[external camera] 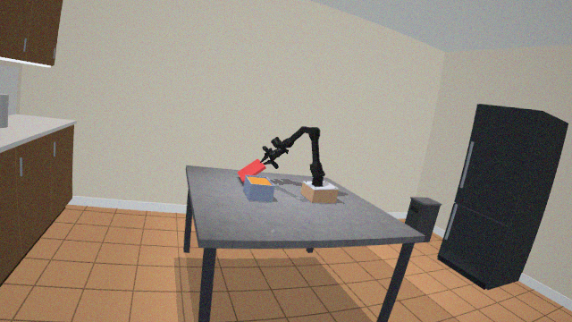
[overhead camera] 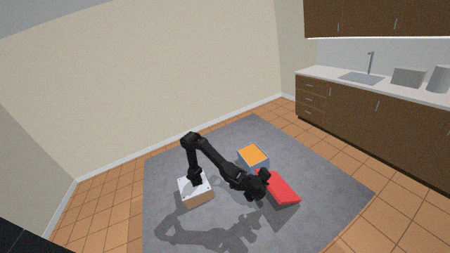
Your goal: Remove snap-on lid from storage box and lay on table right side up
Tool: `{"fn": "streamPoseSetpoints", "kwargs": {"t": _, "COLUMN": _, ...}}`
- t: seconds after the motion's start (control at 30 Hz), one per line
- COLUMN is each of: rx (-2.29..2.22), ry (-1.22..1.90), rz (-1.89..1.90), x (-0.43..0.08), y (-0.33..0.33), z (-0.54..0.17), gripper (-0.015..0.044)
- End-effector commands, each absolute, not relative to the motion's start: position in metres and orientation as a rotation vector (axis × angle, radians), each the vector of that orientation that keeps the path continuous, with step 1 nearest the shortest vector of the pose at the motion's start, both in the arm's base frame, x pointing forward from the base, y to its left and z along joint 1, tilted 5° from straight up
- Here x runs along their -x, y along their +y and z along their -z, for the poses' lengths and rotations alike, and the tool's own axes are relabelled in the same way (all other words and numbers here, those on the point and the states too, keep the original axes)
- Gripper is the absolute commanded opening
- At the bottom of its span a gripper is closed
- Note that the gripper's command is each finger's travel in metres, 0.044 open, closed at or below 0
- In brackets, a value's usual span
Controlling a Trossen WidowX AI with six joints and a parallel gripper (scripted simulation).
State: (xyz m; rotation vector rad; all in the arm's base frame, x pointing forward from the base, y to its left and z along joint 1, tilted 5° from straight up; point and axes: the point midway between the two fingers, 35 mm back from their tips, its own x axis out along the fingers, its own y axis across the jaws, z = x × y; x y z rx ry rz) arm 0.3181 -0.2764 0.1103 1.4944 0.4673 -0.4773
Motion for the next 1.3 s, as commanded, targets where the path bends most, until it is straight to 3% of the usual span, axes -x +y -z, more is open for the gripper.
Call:
{"fn": "streamPoseSetpoints", "kwargs": {"t": 0.0, "rx": -1.493, "ry": 0.461, "rz": 0.475, "x": -0.319, "y": -0.277, "z": -0.108, "gripper": 0.0}}
{"fn": "streamPoseSetpoints", "kwargs": {"t": 1.27, "rx": -1.493, "ry": 0.461, "rz": 0.475, "x": -0.322, "y": -0.278, "z": -0.078, "gripper": 0.0}}
